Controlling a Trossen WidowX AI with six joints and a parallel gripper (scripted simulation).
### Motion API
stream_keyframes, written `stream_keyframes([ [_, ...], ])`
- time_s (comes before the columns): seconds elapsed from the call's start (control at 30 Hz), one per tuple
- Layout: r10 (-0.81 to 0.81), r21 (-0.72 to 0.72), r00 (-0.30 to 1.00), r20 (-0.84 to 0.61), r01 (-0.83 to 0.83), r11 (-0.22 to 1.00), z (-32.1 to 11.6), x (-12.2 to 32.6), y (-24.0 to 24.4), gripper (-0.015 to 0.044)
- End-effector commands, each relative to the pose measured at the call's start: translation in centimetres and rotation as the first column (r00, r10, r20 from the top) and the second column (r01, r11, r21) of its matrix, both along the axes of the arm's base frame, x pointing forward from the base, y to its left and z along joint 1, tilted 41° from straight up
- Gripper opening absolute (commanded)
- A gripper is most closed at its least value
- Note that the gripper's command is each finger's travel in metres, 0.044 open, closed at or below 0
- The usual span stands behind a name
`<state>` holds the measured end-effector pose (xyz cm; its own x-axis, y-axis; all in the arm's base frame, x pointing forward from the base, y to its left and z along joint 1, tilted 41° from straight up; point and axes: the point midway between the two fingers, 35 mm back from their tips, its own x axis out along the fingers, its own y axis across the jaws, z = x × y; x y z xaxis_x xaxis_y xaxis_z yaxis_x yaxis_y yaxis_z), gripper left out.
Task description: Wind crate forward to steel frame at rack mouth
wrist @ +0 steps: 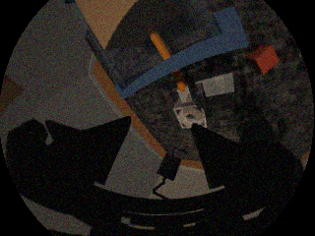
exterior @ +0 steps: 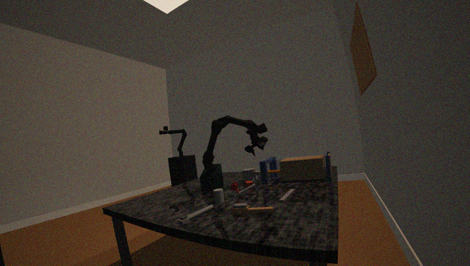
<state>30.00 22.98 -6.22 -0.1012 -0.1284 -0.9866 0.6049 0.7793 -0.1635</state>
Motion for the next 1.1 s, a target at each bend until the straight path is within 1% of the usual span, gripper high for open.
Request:
stream_keyframes([
  [0.0, 0.009, -0.002, 1.0, 0.002, -0.009, 1.0, 0.1, 0.1, -0.2, 0.0426],
  [0.03, 0.036, -0.01, 0.999, 0.009, -0.036, 0.999, 0.5, 0.6, -0.9, 0.044],
  [0.17, 0.238, -0.09, 0.971, 0.026, -0.235, 0.968, 3.7, 3.2, -6.7, 0.044],
  [0.3, 0.41, -0.177, 0.912, -0.013, -0.406, 0.897, 6.8, 4.7, -12.4, 0.044],
  [0.4, 0.464, -0.225, 0.884, -0.05, -0.463, 0.857, 8.8, 5.0, -16.3, 0.044],
  [0.6, 0.608, -0.287, 0.766, -0.208, -0.643, 0.711, 12.8, 4.4, -23.7, 0.044],
  [0.73, 0.69, -0.264, 0.62, -0.375, -0.784, 0.561, 15.7, 3.2, -28.5, 0.044],
  [0.87, 0.715, -0.203, 0.489, -0.501, -0.869, 0.452, 17.8, 1.9, -31.9, 0.044],
  [1.07, 0.715, -0.197, 0.479, -0.509, -0.874, 0.445, 17.9, 1.8, -32.1, 0.044],
])
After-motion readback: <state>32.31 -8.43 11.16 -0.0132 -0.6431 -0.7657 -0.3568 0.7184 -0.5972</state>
